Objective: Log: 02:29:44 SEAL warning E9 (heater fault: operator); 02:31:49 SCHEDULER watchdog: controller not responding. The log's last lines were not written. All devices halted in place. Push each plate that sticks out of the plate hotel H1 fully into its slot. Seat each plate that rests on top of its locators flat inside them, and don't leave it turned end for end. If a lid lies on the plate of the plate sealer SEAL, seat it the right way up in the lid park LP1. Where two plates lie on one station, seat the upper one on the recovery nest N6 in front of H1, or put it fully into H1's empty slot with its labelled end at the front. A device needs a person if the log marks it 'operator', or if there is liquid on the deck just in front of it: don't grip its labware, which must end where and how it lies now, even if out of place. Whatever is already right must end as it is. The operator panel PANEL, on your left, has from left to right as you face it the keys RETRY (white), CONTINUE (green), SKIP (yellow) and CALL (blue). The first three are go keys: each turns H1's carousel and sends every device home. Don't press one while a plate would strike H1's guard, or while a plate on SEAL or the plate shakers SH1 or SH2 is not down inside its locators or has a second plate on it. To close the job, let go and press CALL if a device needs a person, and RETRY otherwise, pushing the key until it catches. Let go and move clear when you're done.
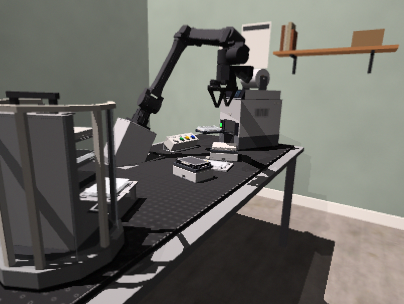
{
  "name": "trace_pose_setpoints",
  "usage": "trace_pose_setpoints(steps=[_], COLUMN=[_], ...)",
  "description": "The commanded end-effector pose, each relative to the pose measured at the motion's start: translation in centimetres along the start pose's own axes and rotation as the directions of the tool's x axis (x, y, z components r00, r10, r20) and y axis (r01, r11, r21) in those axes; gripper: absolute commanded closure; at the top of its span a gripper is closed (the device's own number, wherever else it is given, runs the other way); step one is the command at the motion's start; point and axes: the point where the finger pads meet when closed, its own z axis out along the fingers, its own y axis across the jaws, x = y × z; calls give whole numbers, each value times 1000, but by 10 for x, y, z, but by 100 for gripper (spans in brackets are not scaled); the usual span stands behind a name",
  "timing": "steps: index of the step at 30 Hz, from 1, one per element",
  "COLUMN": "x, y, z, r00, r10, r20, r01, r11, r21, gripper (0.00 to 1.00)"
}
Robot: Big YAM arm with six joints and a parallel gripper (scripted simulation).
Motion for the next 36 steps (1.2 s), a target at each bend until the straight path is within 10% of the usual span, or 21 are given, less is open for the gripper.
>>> trace_pose_setpoints(steps=[1,36], x=[-5,15], y=[22,122], z=[-15,-14], r00=[984,988], r10=[-173,-154], r20=[36,33], r01=[172,153], r11=[985,988], r21=[22,19], gripper=[0,0])
